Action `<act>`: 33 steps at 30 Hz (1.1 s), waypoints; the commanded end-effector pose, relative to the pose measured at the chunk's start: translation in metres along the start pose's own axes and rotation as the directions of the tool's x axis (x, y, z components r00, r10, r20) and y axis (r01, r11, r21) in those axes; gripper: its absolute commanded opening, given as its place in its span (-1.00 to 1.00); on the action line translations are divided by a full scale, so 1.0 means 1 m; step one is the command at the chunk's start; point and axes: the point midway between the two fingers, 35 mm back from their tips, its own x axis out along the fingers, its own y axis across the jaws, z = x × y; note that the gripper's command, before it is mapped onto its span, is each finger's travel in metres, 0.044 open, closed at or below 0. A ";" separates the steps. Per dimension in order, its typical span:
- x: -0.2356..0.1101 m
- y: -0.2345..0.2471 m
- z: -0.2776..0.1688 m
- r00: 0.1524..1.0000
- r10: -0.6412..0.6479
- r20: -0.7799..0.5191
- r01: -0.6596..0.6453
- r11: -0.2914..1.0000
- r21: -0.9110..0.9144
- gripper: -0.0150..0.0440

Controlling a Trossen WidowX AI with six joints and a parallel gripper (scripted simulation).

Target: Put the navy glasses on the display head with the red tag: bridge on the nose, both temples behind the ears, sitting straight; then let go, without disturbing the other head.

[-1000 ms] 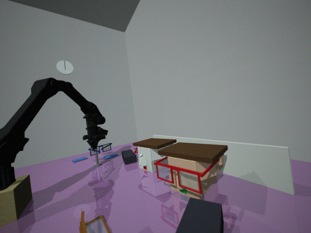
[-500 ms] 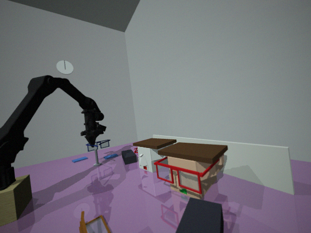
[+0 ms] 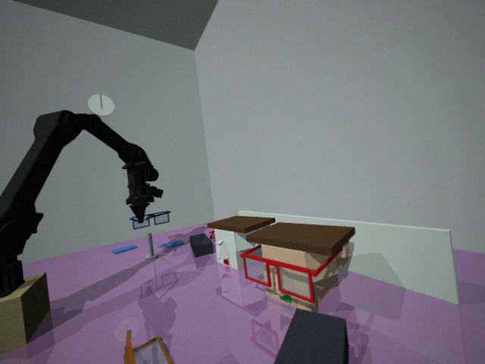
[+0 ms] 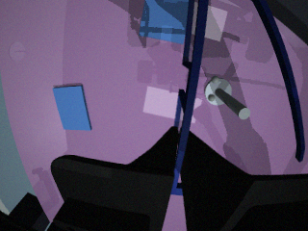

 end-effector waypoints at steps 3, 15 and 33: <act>0.000 -0.009 -0.012 1.000 0.000 0.001 0.000 0.984 0.177 -0.49; 0.010 -0.017 -0.024 1.000 -0.001 -0.001 0.001 0.936 0.352 -0.49; 0.061 -0.013 -0.026 1.000 -0.001 -0.001 0.001 0.936 0.352 -0.49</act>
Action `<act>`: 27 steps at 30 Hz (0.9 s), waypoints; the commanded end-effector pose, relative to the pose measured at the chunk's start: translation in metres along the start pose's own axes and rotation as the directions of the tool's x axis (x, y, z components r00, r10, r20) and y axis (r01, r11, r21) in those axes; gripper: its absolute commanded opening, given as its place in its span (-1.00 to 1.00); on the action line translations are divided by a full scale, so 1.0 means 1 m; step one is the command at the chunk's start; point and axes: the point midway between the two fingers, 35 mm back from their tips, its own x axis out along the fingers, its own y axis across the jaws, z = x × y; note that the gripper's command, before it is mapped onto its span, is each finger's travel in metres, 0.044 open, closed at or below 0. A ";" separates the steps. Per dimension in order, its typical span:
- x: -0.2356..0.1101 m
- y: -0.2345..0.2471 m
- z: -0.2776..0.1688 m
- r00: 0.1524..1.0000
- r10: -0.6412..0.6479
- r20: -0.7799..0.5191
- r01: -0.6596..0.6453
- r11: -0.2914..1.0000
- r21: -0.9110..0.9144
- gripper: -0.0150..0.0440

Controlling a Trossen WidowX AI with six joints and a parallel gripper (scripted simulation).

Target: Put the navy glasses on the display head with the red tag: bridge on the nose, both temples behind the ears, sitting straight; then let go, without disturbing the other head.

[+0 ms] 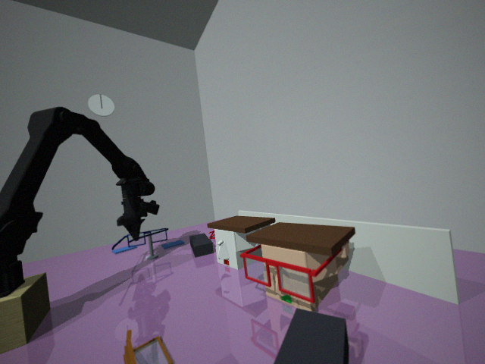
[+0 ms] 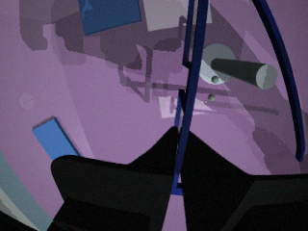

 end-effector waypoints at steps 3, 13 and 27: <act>0.001 0.005 -0.004 1.000 -0.001 0.000 0.001 1.000 0.004 -0.49; 0.001 0.010 -0.008 1.000 0.000 0.000 0.000 1.000 0.004 -0.49; 0.001 0.020 -0.017 1.000 0.001 -0.001 -0.001 1.000 0.004 -0.49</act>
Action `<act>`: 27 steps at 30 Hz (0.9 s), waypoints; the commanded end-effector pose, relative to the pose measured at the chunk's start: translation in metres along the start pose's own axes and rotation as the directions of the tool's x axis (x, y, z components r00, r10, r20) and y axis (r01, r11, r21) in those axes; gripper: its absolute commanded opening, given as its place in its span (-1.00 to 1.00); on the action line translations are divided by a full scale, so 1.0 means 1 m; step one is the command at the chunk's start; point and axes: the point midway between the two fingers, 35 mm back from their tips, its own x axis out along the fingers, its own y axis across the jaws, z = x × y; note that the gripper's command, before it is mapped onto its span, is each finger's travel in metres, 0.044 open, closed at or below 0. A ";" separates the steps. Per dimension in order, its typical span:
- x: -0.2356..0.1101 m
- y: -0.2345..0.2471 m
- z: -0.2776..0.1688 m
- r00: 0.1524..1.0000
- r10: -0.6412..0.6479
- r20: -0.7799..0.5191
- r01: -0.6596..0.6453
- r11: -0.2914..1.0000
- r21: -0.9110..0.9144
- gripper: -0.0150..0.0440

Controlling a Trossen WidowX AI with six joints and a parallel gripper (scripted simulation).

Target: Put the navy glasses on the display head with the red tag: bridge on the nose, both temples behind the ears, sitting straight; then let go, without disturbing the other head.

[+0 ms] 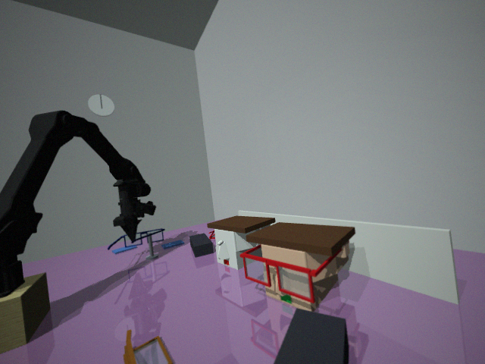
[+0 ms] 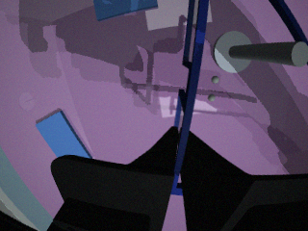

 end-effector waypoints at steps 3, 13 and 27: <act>0.000 0.006 -0.005 1.000 0.002 0.000 -0.002 1.000 0.000 -0.49; 0.000 0.011 -0.013 1.000 0.003 -0.001 -0.003 1.000 0.000 -0.49; 0.000 0.016 -0.024 1.000 0.003 -0.002 -0.003 1.000 0.000 -0.49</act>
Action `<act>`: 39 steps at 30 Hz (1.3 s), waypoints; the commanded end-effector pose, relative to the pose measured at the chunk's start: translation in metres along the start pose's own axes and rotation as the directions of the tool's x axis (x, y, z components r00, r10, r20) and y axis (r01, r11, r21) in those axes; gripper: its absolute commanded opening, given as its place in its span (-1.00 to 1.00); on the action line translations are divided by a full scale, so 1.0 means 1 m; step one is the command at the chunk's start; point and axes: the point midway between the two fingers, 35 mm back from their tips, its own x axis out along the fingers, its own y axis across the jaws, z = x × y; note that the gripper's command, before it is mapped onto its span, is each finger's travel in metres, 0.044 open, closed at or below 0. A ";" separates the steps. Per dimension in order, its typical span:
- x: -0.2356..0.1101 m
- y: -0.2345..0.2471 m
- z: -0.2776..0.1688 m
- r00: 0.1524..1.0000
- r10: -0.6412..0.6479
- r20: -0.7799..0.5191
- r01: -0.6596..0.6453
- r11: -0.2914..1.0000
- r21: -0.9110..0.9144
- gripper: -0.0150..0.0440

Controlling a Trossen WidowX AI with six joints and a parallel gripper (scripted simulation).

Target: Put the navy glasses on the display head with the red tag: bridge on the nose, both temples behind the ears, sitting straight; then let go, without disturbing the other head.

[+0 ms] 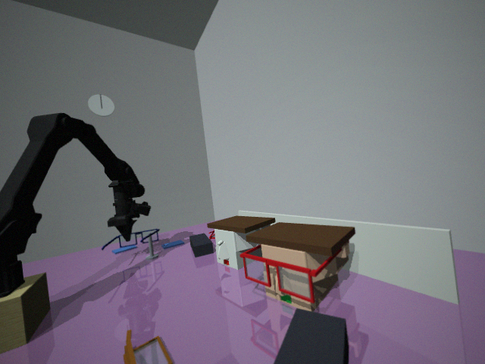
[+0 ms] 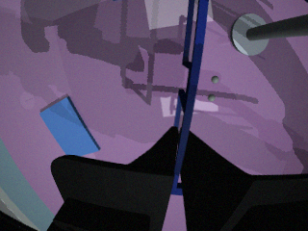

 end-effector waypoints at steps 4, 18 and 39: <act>0.000 0.003 -0.008 1.000 0.000 -0.001 0.000 1.000 0.000 -0.49; 0.000 0.005 -0.019 1.000 0.000 -0.002 0.000 1.000 0.000 -0.49; 0.000 0.006 -0.018 1.000 0.000 -0.002 0.000 1.000 0.000 -0.49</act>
